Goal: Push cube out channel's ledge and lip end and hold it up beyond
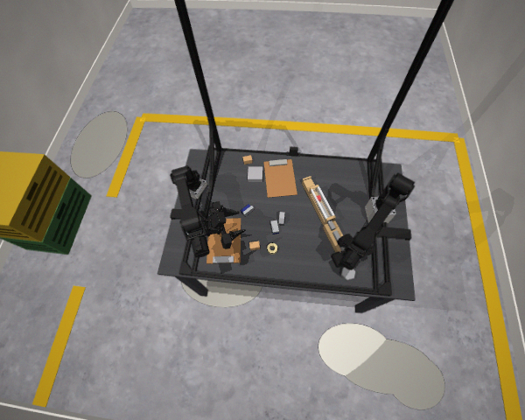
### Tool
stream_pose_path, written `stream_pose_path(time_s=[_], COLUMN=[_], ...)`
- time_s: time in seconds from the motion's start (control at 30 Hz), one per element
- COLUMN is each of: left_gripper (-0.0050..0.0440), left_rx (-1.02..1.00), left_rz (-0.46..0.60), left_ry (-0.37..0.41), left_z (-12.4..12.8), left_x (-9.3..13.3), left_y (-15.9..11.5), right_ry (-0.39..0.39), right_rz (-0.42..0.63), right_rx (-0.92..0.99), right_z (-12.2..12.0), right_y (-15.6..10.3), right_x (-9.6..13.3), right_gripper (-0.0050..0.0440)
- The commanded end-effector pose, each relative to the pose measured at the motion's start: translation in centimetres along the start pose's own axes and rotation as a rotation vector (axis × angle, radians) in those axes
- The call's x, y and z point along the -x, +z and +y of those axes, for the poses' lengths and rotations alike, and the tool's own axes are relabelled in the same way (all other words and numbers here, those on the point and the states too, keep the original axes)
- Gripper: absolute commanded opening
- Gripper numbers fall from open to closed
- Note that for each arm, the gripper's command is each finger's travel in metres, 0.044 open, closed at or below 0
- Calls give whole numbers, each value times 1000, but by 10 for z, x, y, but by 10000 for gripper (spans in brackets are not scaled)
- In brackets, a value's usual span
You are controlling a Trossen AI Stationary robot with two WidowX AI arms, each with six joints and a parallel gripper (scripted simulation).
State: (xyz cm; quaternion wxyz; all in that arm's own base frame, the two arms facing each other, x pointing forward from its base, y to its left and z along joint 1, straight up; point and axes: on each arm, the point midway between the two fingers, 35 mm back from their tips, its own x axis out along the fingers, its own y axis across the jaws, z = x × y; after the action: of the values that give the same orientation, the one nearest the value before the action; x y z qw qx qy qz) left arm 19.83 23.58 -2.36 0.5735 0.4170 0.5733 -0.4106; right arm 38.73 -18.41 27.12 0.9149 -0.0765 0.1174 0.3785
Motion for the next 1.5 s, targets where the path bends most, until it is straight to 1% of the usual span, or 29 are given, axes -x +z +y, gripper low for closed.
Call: stream_pose_path(time_s=[0.0, 0.1, 0.17, 0.5, 0.6, 0.63, 0.83, 1.47], left_gripper=[136, 116, 116, 49, 49, 40, 40, 40], left_rx=[-1, -1, -1, -1, -1, -1, -2, -6], left_rz=[1, 1, 1, 1, 1, 0, -1, -5], left_ry=[1, 1, 1, 1, 1, 1, -1, -7], left_z=[0, 0, 0, 0, 0, 0, 0, -4], left_x=[0, 0, 0, 0, 0, 0, 0, 0], left_y=[0, 0, 0, 0, 0, 0, 4, 30], right_ry=[0, 0, 0, 0, 0, 0, 0, 0], right_rz=[-2, -2, -2, -2, -2, -2, -2, -2], right_rx=[0, 0, 0, 0, 0, 0, 0, 0], right_z=[0, 0, 0, 0, 0, 0, 0, 0], right_y=[0, 0, 0, 0, 0, 0, 0, 0], right_x=[0, 0, 0, 0, 0, 0, 0, 0], right_gripper=[400, 400, 400, 400, 400, 400, 400, 400])
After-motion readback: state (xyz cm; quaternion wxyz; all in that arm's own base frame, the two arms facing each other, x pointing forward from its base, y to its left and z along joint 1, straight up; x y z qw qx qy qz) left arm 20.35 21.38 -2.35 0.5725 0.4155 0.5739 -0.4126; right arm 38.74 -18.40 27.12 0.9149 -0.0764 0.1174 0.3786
